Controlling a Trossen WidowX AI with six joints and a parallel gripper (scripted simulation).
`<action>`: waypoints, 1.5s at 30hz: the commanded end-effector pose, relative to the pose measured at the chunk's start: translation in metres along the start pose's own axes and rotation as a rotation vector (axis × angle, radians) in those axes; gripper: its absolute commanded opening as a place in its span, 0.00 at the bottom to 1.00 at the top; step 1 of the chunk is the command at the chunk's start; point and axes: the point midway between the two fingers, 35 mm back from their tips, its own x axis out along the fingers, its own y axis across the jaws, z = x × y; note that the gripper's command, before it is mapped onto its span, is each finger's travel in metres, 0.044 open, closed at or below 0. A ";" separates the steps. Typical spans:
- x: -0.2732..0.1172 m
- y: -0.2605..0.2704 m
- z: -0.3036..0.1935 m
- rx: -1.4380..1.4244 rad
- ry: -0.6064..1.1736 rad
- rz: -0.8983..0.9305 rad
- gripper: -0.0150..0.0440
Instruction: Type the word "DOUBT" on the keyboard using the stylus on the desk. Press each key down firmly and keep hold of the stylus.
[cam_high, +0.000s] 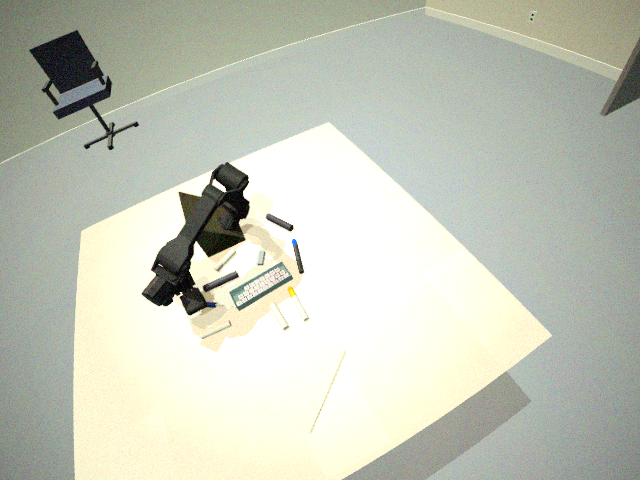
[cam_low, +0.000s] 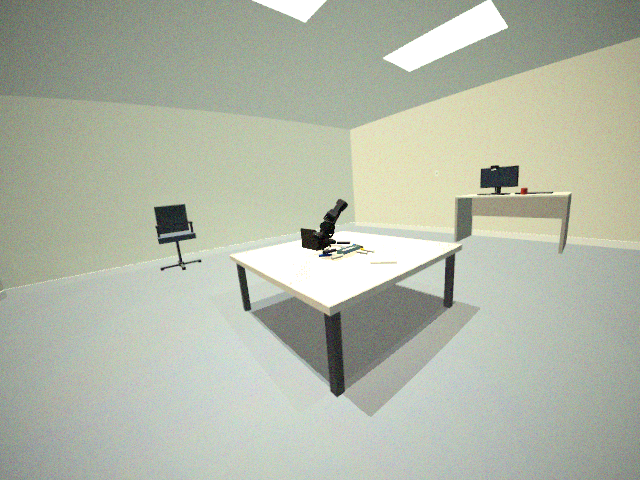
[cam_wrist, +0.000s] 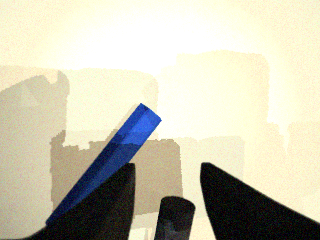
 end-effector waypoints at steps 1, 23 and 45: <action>0.001 0.003 -0.007 -0.730 0.151 0.220 0.51; -0.008 0.009 -0.010 -1.594 0.018 0.672 0.51; -0.020 0.013 -0.005 -2.271 -0.472 0.935 0.51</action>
